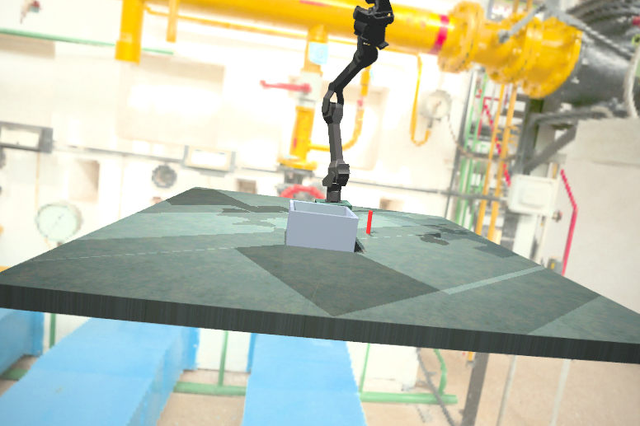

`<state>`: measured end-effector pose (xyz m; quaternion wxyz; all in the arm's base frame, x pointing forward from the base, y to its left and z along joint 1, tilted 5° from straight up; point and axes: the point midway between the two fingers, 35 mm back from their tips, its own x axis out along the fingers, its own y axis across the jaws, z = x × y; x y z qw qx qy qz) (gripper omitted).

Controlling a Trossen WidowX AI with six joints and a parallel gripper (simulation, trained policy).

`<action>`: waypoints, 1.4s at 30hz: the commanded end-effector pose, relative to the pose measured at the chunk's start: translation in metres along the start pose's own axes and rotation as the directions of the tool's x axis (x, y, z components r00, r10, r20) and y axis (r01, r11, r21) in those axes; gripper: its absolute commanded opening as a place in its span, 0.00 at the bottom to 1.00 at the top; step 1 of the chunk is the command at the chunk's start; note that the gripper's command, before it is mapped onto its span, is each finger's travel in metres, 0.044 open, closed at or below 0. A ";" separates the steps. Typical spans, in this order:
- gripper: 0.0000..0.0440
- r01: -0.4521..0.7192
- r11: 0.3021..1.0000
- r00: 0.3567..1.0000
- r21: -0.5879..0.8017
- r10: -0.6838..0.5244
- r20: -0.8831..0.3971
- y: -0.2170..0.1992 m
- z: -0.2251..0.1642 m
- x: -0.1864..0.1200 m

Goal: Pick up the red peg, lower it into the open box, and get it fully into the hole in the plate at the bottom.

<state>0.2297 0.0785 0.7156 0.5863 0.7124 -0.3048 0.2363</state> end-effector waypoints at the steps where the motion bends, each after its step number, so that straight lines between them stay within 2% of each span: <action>1: 1.00 0.081 0.991 0.995 -0.105 -0.087 -0.052 -0.031 -0.004 -0.001; 11: 1.00 0.282 0.897 0.934 -0.341 -0.338 -0.114 -0.111 -0.003 -0.015; 21: 1.00 0.451 0.712 0.797 -0.539 -0.593 -0.117 -0.186 0.009 -0.050; 31: 1.00 0.551 0.469 0.580 -0.690 -0.810 -0.087 -0.251 0.024 -0.105; 42: 1.00 0.567 0.191 0.265 -0.801 -0.963 -0.042 -0.304 0.034 -0.185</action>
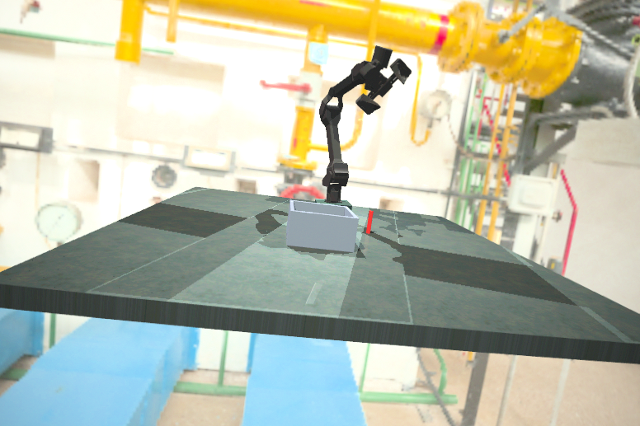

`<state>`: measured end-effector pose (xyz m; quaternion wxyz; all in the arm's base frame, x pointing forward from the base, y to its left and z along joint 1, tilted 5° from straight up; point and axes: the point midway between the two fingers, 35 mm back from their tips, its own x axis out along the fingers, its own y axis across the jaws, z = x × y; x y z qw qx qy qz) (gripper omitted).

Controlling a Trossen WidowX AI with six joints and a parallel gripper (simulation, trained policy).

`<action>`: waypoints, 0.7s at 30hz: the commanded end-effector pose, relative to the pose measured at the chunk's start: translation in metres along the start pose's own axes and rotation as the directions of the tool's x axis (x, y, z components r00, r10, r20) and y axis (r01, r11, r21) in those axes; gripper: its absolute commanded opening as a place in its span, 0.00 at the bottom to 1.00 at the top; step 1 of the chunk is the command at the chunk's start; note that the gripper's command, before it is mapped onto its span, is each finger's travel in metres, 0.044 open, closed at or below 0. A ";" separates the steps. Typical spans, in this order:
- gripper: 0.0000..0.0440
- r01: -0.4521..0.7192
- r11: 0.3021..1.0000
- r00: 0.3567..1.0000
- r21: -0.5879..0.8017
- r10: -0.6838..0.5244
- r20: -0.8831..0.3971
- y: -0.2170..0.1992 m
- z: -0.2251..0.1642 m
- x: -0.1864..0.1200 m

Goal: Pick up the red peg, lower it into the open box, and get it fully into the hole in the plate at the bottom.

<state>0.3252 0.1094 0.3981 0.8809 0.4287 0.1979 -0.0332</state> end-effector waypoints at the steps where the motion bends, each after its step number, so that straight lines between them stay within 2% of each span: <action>1: 1.00 0.095 0.994 0.990 -0.059 -0.101 -0.099 -0.027 -0.027 0.002; 6: 1.00 0.202 0.971 0.953 -0.125 -0.225 -0.204 -0.057 -0.059 0.003; 11: 1.00 0.305 0.932 0.888 -0.194 -0.352 -0.296 -0.088 -0.089 -0.001; 21: 1.00 0.500 0.799 0.684 -0.333 -0.600 -0.415 -0.152 -0.142 -0.017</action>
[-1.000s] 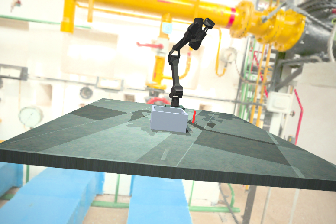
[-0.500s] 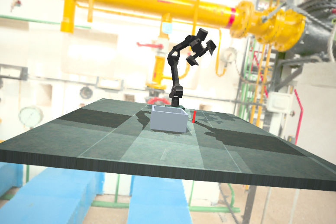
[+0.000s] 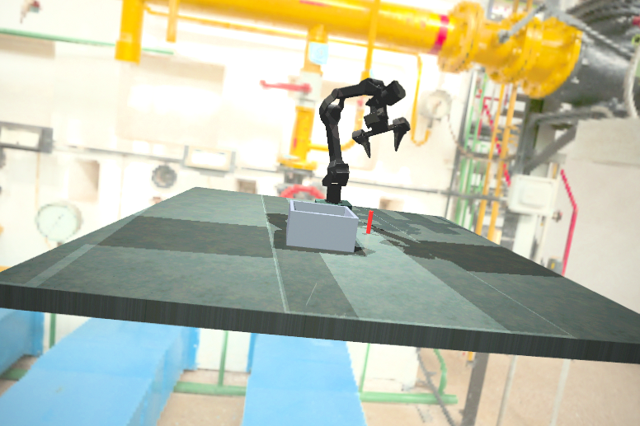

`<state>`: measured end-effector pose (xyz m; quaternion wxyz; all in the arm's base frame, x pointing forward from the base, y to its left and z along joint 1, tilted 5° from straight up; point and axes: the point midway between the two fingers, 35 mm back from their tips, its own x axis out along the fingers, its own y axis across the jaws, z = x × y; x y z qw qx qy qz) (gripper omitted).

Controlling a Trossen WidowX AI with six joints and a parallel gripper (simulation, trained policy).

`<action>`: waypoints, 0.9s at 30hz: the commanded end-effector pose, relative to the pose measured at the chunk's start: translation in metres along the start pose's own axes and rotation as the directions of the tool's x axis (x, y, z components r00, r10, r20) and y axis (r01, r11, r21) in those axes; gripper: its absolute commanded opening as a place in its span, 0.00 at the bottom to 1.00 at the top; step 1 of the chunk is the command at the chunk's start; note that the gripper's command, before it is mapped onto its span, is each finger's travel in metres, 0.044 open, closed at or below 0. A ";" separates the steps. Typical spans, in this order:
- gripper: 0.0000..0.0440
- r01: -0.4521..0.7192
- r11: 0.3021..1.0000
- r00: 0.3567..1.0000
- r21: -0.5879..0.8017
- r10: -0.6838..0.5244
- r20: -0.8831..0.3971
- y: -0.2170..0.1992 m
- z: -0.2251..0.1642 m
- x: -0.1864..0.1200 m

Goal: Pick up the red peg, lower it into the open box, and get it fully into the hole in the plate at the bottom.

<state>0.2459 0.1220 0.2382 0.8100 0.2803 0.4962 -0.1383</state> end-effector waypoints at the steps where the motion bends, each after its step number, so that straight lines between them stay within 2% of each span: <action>1: 1.00 0.130 0.991 0.987 -0.020 -0.131 -0.095 -0.022 -0.026 0.018; 14: 1.00 0.423 0.903 0.868 -0.068 -0.426 -0.255 -0.071 -0.079 0.053; 27: 1.00 0.539 0.839 0.786 -0.083 -0.535 -0.311 -0.090 -0.106 0.091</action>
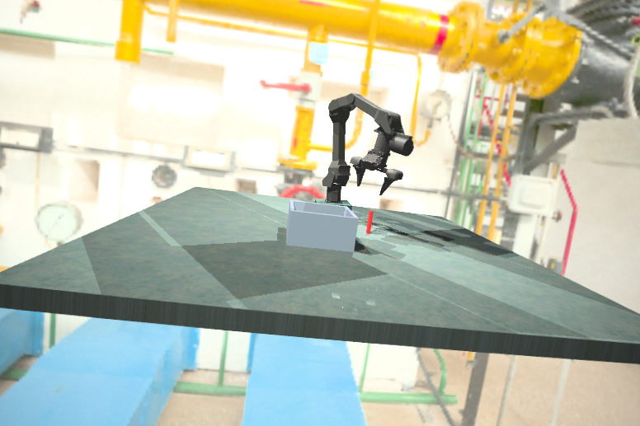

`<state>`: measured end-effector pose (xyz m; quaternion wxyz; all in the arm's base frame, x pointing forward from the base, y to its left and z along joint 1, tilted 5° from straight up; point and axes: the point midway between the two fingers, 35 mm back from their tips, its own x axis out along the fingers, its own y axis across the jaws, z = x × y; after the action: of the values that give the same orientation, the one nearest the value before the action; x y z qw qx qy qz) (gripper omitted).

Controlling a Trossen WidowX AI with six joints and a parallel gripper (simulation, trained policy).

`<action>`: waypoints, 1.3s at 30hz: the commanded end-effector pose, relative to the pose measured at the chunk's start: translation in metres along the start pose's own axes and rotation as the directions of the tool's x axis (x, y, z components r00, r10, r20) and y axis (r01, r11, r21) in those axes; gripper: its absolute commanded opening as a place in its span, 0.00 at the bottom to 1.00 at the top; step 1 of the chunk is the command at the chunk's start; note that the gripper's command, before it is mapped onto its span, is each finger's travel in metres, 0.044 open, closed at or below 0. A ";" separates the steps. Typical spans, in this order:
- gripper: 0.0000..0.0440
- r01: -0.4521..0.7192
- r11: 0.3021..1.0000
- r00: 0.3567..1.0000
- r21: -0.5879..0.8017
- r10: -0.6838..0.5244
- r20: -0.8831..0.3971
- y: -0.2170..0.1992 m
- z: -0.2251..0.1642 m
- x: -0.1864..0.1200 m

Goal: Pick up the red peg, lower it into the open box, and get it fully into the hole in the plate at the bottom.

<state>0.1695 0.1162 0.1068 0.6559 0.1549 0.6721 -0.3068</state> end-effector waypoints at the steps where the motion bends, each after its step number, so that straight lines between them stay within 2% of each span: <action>1: 1.00 0.034 0.999 0.999 0.010 -0.033 -0.023 0.003 -0.004 0.017; 26: 0.98 0.016 0.999 1.000 0.049 -0.016 0.006 0.030 -0.004 0.110; 29: 0.87 0.022 0.999 1.000 0.048 -0.022 0.007 0.030 -0.004 0.119; 39: 0.28 0.074 0.996 0.997 0.042 -0.074 -0.005 0.023 -0.008 0.144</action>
<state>0.1684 0.1156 -0.0306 0.6438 0.1555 0.6694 -0.3365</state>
